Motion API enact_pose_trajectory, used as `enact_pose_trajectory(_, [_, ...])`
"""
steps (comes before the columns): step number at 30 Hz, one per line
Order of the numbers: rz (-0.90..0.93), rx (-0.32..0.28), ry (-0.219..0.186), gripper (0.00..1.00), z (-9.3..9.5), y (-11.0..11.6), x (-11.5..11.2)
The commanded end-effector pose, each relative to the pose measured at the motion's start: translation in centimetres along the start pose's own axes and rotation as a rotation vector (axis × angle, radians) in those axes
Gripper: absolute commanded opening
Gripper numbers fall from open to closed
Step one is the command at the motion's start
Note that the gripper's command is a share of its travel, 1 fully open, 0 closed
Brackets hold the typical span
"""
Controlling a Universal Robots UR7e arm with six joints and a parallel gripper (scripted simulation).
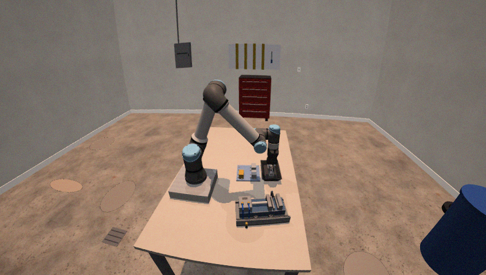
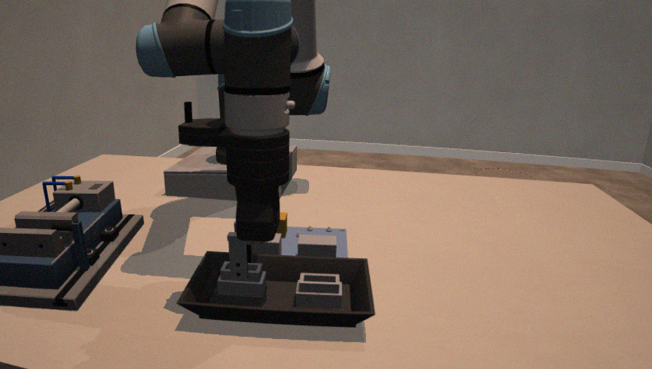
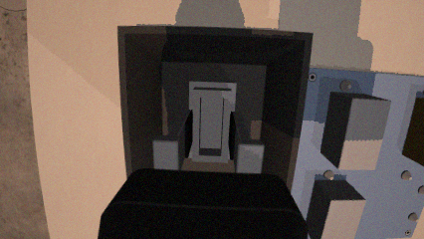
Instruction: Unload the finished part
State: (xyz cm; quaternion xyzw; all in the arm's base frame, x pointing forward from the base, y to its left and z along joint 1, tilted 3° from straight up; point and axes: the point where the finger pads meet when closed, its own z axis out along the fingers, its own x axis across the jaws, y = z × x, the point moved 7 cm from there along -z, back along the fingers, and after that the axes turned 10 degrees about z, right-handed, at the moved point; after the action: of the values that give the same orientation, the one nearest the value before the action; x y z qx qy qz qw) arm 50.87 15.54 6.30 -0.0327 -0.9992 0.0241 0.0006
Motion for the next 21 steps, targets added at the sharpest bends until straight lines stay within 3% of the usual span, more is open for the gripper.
enact_pose_trajectory(1, [0.0,0.0,-0.002,0.0,0.18,0.01,-0.04])
enact_pose_trajectory(21, [0.0,0.0,-0.002,0.0,0.92,0.01,-0.04])
